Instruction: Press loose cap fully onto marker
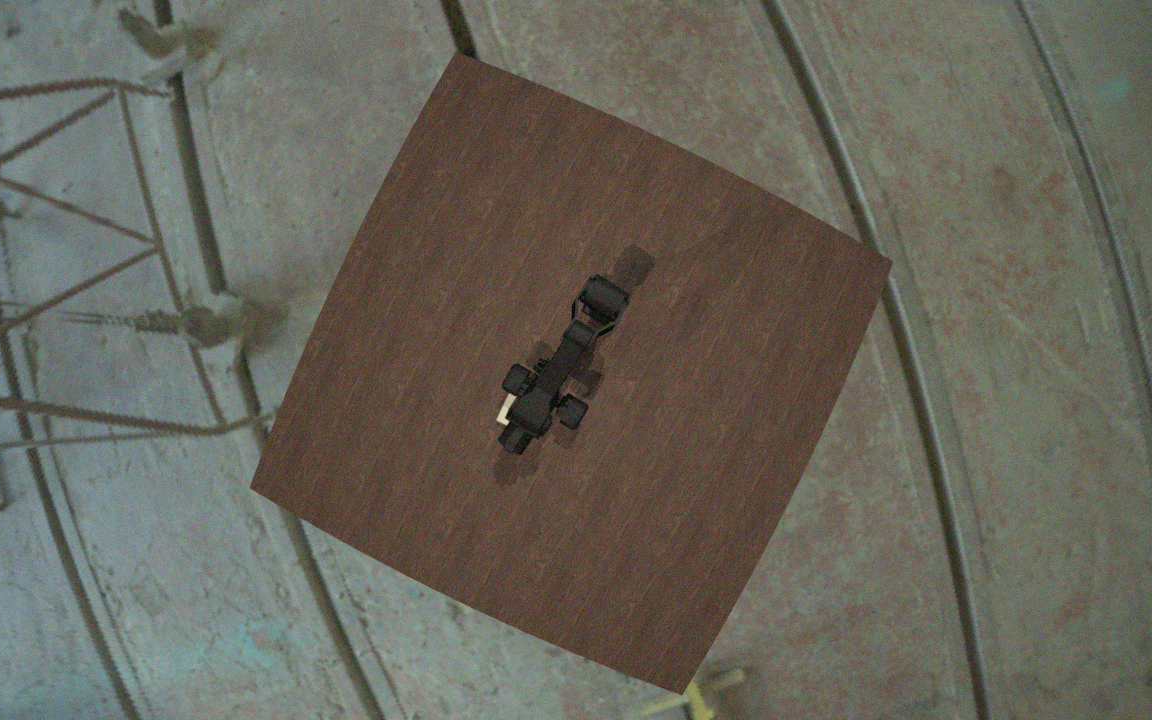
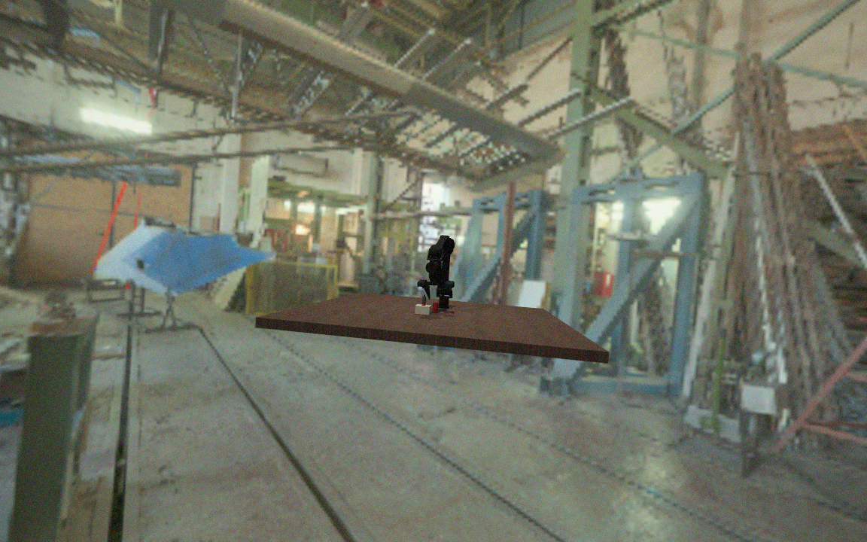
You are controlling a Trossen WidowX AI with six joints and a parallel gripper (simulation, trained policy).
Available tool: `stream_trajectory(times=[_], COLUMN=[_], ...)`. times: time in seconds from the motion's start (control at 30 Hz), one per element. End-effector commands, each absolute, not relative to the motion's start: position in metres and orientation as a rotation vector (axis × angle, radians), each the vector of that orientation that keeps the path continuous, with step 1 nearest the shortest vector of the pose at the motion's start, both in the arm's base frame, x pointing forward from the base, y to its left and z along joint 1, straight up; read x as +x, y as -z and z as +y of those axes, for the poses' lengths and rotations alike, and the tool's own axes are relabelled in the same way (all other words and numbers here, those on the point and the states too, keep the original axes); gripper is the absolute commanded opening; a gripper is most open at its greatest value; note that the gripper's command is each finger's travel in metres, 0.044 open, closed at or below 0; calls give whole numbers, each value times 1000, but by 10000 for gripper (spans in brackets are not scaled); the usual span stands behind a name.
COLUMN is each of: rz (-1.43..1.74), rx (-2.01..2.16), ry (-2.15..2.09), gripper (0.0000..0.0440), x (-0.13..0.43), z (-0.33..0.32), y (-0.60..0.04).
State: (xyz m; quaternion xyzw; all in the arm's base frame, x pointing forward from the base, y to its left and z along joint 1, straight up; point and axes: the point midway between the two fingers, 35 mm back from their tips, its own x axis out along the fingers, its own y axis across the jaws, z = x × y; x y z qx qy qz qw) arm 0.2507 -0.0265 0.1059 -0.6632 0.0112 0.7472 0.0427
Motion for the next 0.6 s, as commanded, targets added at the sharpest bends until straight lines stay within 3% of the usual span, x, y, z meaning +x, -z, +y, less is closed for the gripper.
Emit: stream_trajectory(times=[0.0, 0.57], rz=[16, -39], rx=[-2022, -2005], ry=[-2303, -2361], gripper=[312, 289], x=[247, 236], z=[-25, -23], y=[-102, -85])
